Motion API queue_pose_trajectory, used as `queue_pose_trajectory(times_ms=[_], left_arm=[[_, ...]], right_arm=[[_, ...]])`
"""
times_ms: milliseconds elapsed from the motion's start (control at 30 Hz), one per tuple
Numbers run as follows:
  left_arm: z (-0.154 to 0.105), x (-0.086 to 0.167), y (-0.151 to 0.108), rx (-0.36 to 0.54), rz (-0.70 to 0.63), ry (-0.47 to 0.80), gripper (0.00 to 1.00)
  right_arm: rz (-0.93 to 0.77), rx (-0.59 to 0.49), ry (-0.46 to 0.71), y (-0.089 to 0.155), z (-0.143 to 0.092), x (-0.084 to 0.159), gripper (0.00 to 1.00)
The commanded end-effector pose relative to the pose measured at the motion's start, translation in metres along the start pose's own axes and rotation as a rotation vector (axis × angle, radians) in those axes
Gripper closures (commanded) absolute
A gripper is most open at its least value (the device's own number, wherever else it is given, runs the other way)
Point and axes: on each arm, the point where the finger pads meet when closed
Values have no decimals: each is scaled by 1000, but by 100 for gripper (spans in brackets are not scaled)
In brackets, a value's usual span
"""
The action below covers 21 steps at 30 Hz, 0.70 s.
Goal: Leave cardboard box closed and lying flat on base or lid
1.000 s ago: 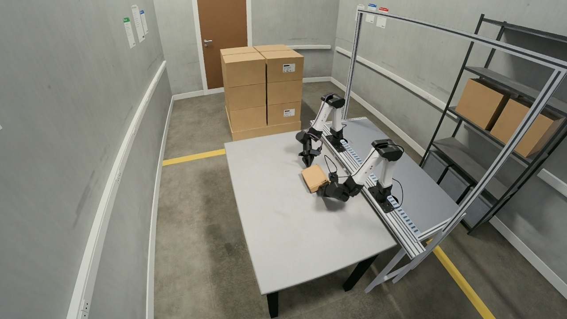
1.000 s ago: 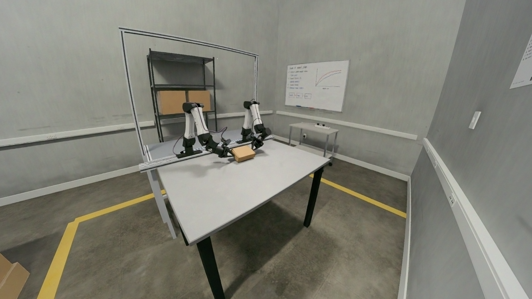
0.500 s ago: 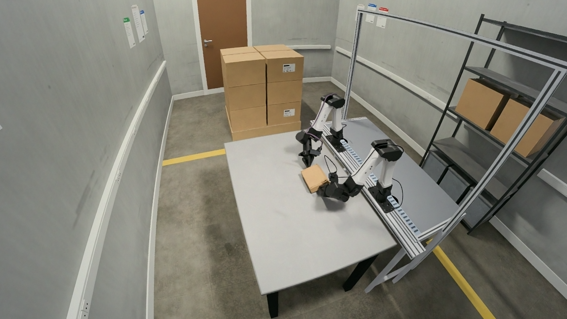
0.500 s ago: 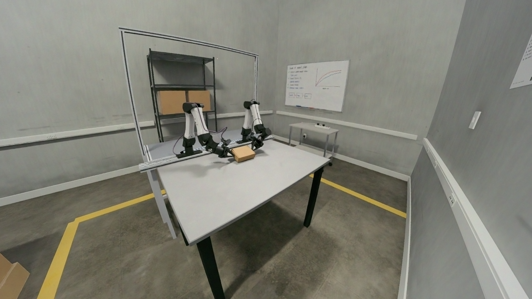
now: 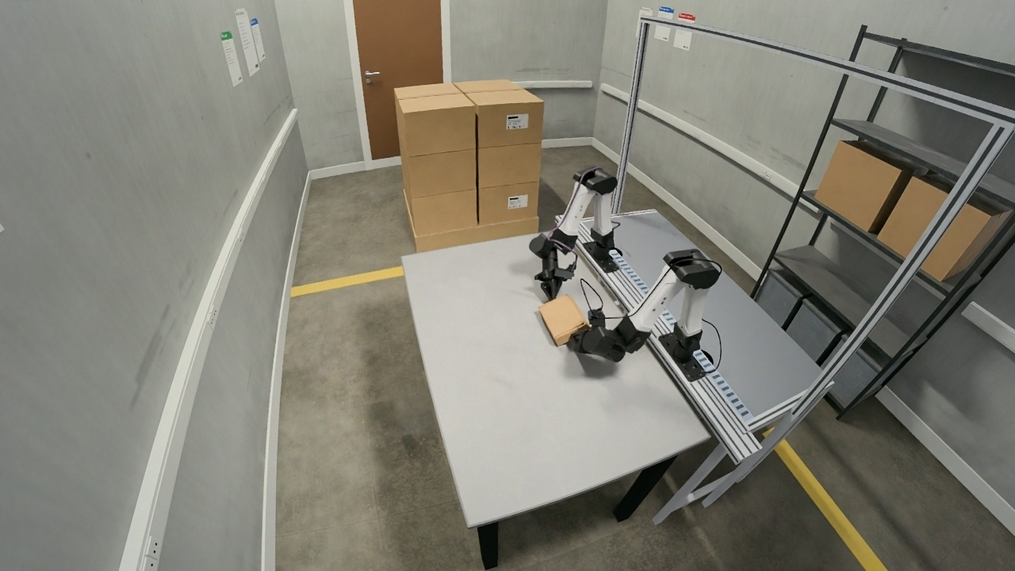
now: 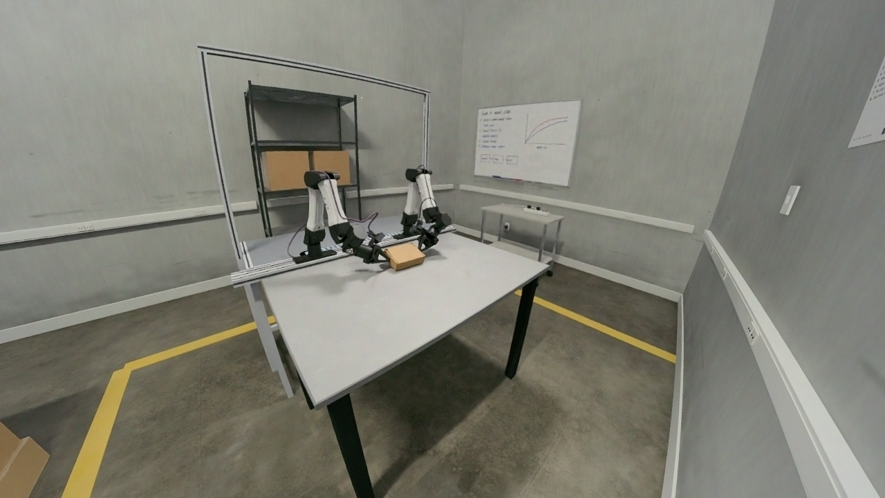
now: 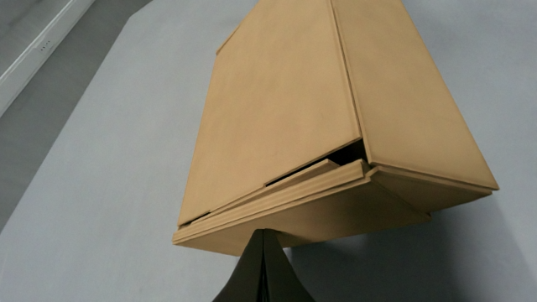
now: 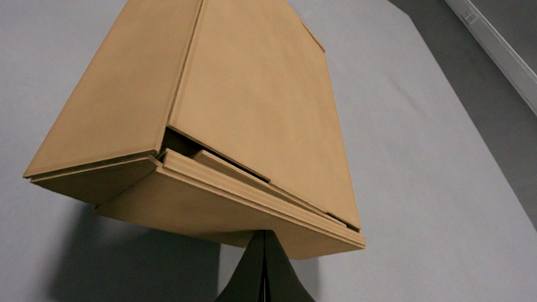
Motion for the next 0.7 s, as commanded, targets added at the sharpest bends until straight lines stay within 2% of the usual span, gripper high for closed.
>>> queue_pose_trajectory(times_ms=[0, 367, 400, 500, 533, 567, 667], left_arm=[[6, -9, -7, 21, 22, -37, 99], [7, -9, -5, 17, 28, -38, 99], [11, -3, -2, 38, 28, -43, 99], [10, -4, -3, 37, 29, -43, 99], [7, -11, 2, 21, 54, -47, 99], [6, -13, 5, 11, 70, -49, 99], [7, -10, 2, 16, 61, -48, 99]], right_arm=[[-18, -7, -36, 4, 7, -7, 99], [-21, -5, -36, 3, 8, -6, 99], [-3, 3, -8, 12, 9, -1, 99], [-9, 7, -20, 9, 8, -3, 99], [-31, 23, -29, -3, 10, -6, 99], [-33, 24, -31, -4, 10, -7, 99], [-43, 29, -35, -7, 9, -10, 99]])
Point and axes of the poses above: on each arm, the point where the finger pads meet when closed, its own z axis out along the fingers, its own y axis across the jaws, x = y × z, and after that the axes turned 6 degrees about -z, right-handed
